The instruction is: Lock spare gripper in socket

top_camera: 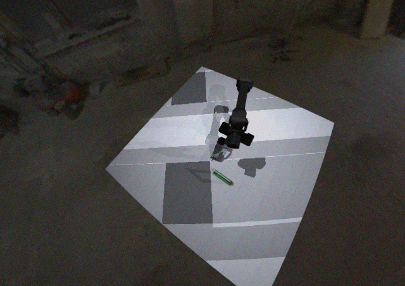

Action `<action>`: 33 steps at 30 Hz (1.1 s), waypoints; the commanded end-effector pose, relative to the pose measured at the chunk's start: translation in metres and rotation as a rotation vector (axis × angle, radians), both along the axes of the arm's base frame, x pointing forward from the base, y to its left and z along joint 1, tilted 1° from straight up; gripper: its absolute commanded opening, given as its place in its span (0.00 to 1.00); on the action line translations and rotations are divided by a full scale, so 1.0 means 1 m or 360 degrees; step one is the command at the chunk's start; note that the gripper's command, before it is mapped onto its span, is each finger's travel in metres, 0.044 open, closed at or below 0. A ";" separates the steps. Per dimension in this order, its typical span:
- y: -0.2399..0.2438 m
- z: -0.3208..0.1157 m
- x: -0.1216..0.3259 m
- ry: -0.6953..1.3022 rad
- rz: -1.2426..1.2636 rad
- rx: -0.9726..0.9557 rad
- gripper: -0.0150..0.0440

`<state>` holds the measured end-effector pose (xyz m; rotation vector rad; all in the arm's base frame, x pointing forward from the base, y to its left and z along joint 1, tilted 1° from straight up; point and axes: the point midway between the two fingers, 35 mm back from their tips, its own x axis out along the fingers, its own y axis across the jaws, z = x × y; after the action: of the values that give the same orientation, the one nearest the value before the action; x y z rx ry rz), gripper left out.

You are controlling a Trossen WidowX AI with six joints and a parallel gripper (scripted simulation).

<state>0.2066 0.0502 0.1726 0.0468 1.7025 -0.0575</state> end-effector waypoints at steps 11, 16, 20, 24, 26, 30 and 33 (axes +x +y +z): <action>0.043 -0.006 0.060 -0.0045 0.0657 -0.0033 0.56; 0.036 -0.023 0.120 -0.0019 0.1392 -0.0100 0.56; 0.028 -0.040 0.160 0.0051 0.1908 -0.0149 0.56; 0.022 -0.054 0.187 0.0126 0.2260 -0.0178 0.56; 0.019 -0.056 0.194 0.0139 0.2326 -0.0181 0.56; 0.018 -0.057 0.195 0.0138 0.2331 -0.0181 0.56; 0.018 -0.057 0.195 0.0138 0.2331 -0.0181 0.56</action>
<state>0.3957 0.0701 0.1184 -1.2210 1.4707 0.8975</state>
